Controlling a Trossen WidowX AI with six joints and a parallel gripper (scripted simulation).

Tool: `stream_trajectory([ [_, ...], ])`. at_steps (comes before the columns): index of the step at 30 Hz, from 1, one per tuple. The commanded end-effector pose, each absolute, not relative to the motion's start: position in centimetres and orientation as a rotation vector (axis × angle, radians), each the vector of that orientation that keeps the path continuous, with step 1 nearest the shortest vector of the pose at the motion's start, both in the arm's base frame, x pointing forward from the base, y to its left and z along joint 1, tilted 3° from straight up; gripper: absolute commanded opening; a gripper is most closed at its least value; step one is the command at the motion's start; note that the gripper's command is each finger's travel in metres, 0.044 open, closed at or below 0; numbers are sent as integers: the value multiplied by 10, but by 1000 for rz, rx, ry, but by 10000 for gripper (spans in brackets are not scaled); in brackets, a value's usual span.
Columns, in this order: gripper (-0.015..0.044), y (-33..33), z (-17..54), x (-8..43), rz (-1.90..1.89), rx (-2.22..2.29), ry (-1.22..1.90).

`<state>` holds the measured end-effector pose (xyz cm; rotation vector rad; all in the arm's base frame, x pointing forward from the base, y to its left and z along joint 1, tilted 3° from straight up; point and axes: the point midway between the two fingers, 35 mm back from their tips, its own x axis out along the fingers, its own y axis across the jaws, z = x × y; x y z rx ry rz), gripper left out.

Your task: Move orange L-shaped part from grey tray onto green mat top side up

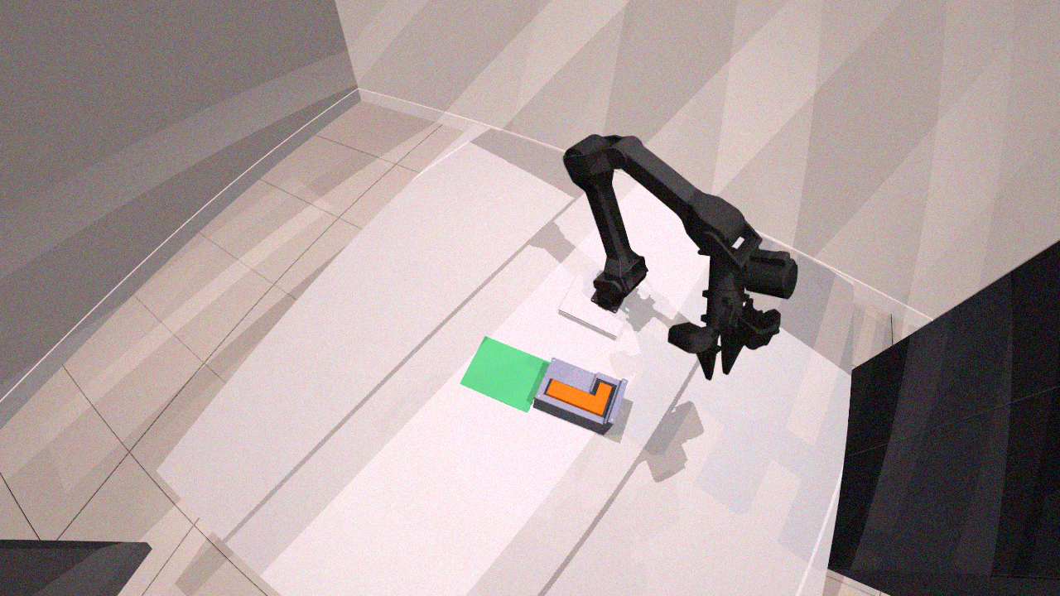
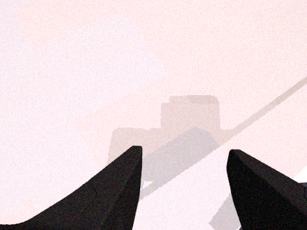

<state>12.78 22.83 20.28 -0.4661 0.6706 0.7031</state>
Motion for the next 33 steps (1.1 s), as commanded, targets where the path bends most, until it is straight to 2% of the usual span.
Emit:
stream_trajectory([
  [1,180,212,192,158,576,-450,845],
  [15,180,118,172,231,137,-123,1463],
  [24,180,113,170,233,118,-97,1490],
  [33,180,114,100,238,118,-97,1490],
])
